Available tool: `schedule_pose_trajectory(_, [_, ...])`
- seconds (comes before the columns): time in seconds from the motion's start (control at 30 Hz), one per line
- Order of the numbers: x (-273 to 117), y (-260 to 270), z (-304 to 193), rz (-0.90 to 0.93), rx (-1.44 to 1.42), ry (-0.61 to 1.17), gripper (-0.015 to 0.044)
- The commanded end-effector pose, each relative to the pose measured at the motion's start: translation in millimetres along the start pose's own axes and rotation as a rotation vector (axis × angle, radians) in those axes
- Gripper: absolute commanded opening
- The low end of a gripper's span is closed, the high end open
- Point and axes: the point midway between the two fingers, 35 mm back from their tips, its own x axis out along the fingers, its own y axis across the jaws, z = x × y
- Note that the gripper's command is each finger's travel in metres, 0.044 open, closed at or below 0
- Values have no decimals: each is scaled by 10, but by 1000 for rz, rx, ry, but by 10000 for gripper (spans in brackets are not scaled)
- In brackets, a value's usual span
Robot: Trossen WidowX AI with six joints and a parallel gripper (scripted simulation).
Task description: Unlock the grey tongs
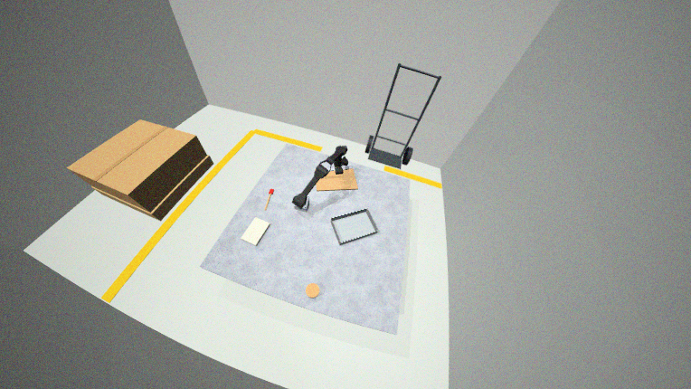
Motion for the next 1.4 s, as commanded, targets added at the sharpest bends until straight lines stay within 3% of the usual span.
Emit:
schedule_pose_trajectory(0.0, [-24,-7,-9,6,17,35,-150])
schedule_pose_trajectory(1.37, [500,-7,-48,21,18,23,-150])
